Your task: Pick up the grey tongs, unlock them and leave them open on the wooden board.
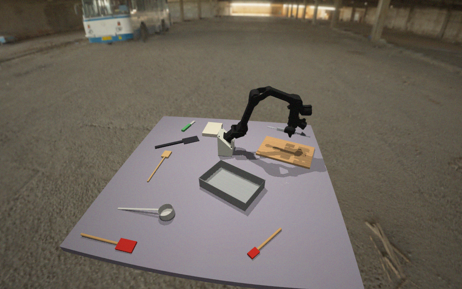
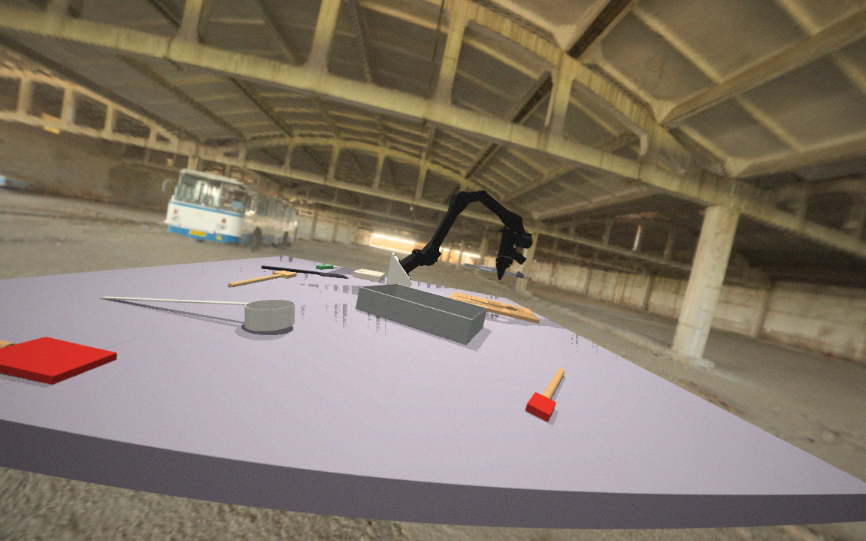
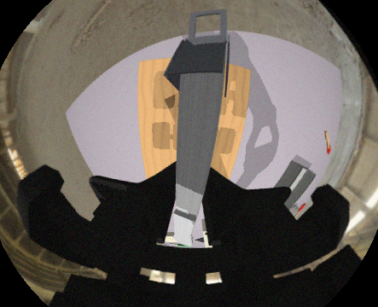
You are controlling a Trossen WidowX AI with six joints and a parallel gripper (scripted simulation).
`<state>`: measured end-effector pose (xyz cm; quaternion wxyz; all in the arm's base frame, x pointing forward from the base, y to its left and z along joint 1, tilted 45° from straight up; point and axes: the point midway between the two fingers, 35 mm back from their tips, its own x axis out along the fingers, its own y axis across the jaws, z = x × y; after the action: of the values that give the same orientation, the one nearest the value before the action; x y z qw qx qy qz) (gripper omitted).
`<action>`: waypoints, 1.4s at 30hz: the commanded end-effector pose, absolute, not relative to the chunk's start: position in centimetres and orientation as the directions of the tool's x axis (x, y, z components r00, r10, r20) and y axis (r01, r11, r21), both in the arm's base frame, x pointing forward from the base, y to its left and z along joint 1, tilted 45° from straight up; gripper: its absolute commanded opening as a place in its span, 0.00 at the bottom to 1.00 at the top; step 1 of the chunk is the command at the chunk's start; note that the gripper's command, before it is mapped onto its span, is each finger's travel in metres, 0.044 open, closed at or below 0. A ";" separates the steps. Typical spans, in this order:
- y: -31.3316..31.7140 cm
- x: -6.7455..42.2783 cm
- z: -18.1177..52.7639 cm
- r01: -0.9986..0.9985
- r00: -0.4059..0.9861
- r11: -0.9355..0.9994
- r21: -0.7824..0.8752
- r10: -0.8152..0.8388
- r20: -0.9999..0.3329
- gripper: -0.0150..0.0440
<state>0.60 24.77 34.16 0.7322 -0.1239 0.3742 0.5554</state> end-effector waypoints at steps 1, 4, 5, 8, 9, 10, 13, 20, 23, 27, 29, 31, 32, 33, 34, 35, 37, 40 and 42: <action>25.6 0.6 33.5 -0.909 0.098 0.346 0.231 0.718 -0.689 0.00; 25.9 0.6 33.2 -0.910 0.098 0.346 0.231 0.718 -0.689 0.00; 26.1 0.6 33.1 -0.910 0.098 0.346 0.231 0.718 -0.689 0.00; 26.4 0.7 32.7 -0.910 0.098 0.346 0.230 0.718 -0.689 0.00; 26.5 0.7 32.6 -0.910 0.098 0.346 0.230 0.718 -0.689 0.00; 26.7 0.7 32.5 -0.910 0.098 0.346 0.230 0.718 -0.689 0.00; 27.0 0.7 32.2 -0.910 0.099 0.346 0.230 0.718 -0.689 0.00; 27.8 0.9 31.3 -0.910 0.099 0.346 0.228 0.718 -0.689 0.00; 28.1 0.9 31.0 -0.910 0.100 0.346 0.228 0.718 -0.689 0.00; 28.6 1.0 30.5 -0.910 0.100 0.346 0.227 0.717 -0.689 0.00; 28.8 1.0 30.2 -0.911 0.100 0.346 0.227 0.717 -0.689 0.00; 29.0 1.1 30.0 -0.911 0.101 0.346 0.227 0.717 -0.689 0.00; 29.1 1.1 29.9 -0.911 0.101 0.346 0.227 0.717 -0.689 0.00; 29.2 1.1 29.7 -0.911 0.101 0.345 0.226 0.717 -0.689 0.00; 29.3 1.2 29.6 -0.911 0.101 0.345 0.226 0.717 -0.689 0.00; 29.4 1.2 29.5 -0.911 0.101 0.345 0.226 0.717 -0.689 0.00; 29.6 1.2 29.2 -0.911 0.101 0.345 0.226 0.717 -0.689 0.00; 29.8 1.3 28.8 -0.911 0.101 0.345 0.225 0.717 -0.690 0.00; 30.0 1.4 28.6 -0.911 0.102 0.345 0.225 0.717 -0.690 0.00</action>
<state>1.34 29.51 29.25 0.7332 -0.1264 0.3720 0.5550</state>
